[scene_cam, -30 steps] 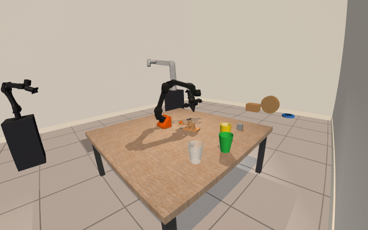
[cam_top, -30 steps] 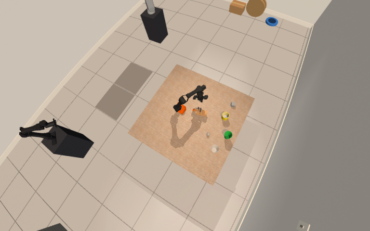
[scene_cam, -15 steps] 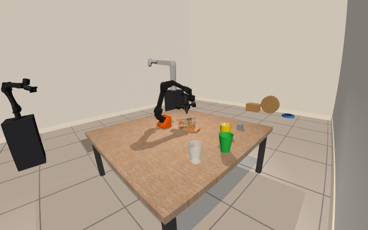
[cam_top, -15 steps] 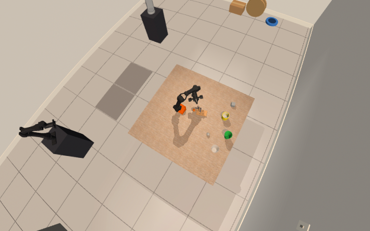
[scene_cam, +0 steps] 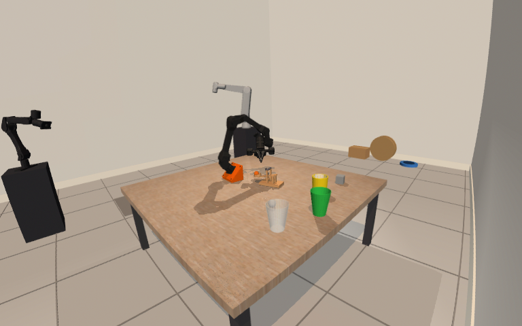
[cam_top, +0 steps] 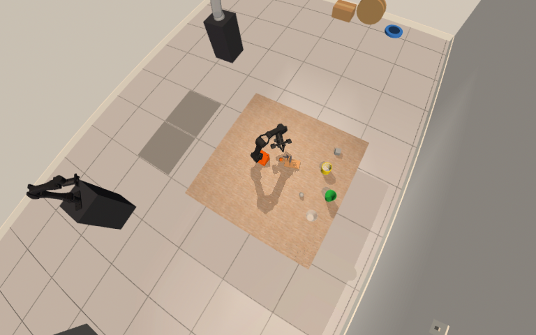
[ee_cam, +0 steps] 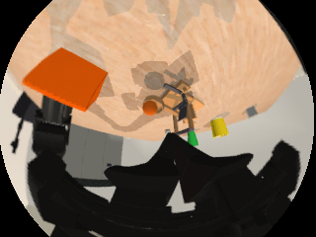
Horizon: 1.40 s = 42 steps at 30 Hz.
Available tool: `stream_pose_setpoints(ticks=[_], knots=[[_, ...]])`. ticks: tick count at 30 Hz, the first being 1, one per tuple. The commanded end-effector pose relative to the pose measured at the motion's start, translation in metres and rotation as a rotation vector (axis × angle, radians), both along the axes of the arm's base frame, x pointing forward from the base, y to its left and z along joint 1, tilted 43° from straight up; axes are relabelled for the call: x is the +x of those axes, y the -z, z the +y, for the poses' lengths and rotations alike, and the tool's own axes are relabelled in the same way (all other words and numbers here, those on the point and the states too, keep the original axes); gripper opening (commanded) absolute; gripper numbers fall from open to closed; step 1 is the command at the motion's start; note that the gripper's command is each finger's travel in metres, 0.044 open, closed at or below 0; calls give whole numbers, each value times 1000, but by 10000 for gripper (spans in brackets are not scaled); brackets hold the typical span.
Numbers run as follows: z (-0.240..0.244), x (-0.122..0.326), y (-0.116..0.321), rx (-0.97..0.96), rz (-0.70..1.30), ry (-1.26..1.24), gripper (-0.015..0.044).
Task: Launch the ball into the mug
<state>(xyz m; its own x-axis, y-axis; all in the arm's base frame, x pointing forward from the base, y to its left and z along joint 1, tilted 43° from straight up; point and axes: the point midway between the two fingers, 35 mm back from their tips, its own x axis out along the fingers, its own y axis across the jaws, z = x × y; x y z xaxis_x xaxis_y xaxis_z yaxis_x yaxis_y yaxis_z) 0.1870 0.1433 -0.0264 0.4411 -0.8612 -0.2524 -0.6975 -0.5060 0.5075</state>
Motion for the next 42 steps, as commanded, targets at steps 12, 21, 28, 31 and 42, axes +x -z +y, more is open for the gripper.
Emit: stream_pose_setpoints(ticks=[12,21,28,31,42], knots=[[-16,-2,19,-11,6,-4,0],[-25,-3,31,-11,6,-5,0],[-32,-4,40,-11,6,-5,0],[-36,-5,43,-11,6,-5,0],[-48,-8,56,-12,5,-4,0]])
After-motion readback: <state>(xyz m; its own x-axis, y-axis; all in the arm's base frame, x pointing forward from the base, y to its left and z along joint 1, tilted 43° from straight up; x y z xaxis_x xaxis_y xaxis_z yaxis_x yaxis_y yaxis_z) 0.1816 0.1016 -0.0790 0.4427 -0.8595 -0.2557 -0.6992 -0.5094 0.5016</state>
